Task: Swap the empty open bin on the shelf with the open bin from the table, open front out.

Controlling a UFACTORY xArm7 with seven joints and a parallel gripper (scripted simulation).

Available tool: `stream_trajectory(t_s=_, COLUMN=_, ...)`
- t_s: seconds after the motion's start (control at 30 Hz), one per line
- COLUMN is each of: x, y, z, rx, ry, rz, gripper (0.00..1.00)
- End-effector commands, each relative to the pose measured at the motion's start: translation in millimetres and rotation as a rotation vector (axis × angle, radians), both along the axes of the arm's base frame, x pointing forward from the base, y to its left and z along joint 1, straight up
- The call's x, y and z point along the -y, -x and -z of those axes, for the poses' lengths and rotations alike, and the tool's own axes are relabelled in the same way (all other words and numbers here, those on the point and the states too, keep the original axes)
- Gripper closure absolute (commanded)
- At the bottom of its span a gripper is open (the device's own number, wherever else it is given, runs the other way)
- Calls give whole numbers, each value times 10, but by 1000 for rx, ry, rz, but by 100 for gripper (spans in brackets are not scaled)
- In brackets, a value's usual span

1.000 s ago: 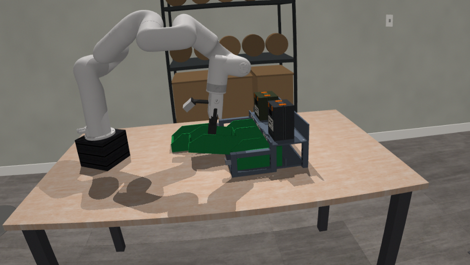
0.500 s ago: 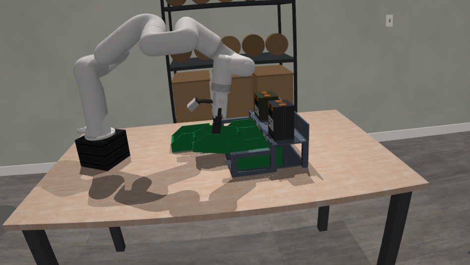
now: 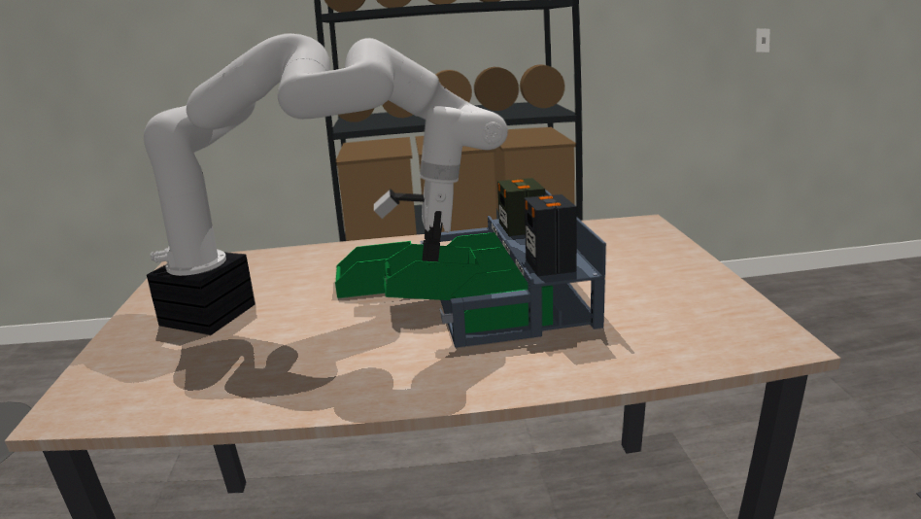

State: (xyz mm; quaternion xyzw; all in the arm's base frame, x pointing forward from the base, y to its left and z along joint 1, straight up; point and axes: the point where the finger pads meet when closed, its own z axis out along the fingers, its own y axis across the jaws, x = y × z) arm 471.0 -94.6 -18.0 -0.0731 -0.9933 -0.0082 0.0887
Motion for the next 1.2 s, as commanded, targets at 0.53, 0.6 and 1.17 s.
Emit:
stream_trajectory(t_s=0.53, x=21, y=-142, z=-17, rx=3, ry=1, rz=0, gripper=100)
stream_trajectory(t_s=0.6, x=23, y=-151, z=-16, rx=3, ry=1, rz=0, gripper=100)
stream_trajectory(t_s=1.17, x=29, y=-195, z=-16, rx=3, ry=1, rz=0, gripper=100)
